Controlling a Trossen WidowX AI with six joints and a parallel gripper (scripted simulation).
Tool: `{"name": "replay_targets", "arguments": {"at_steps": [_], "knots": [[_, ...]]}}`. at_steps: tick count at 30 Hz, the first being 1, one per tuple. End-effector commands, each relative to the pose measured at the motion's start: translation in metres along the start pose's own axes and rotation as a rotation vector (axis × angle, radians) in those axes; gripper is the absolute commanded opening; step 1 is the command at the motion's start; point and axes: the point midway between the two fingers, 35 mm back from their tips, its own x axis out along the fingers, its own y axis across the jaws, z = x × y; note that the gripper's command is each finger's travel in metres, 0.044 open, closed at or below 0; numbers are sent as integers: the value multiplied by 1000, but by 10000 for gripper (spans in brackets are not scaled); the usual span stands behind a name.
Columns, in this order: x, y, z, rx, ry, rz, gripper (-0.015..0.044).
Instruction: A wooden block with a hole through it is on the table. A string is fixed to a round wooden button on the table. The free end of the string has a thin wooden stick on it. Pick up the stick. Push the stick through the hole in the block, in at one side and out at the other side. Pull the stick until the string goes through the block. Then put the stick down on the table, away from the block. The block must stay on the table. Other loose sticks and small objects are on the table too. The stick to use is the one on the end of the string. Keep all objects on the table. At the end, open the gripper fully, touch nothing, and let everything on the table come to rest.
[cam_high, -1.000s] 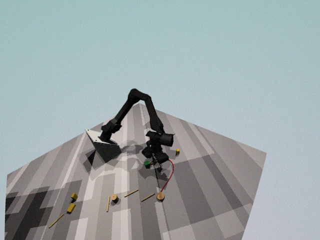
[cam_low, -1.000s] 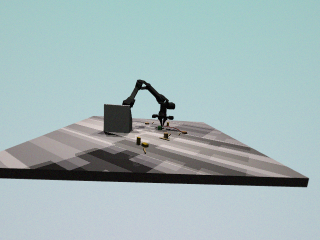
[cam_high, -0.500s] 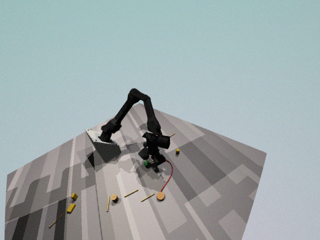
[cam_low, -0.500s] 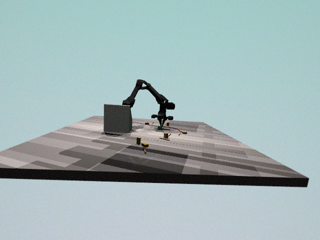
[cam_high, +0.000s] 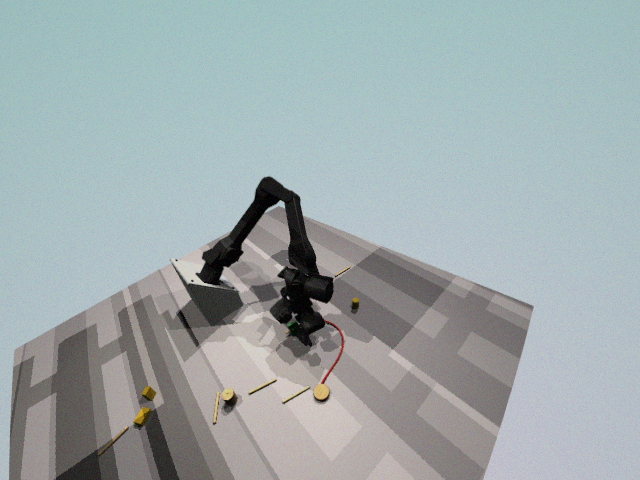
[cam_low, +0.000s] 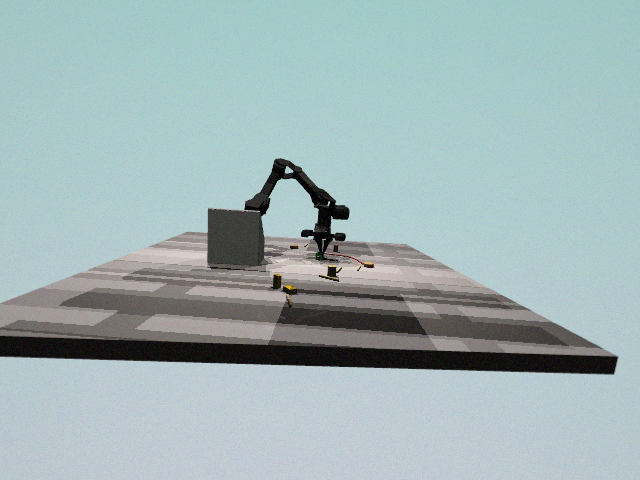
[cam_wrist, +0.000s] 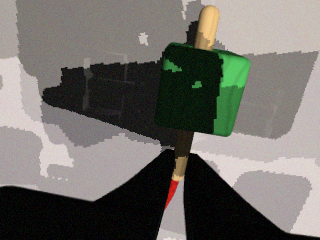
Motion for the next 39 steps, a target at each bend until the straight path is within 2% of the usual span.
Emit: {"name": "replay_targets", "arguments": {"at_steps": [1,7,12,16,21,29,39], "knots": [[0,0,6,-2,2,-1,0],[0,0,13,-2,2,-1,0],[0,0,10,1,-1,0,123],[-10,2,10,1,-4,1,123],[-77,1,11,1,-6,0,123],[-75,3,12,-7,-7,8,123],[-76,3,28,-865,-11,2,123]]}}
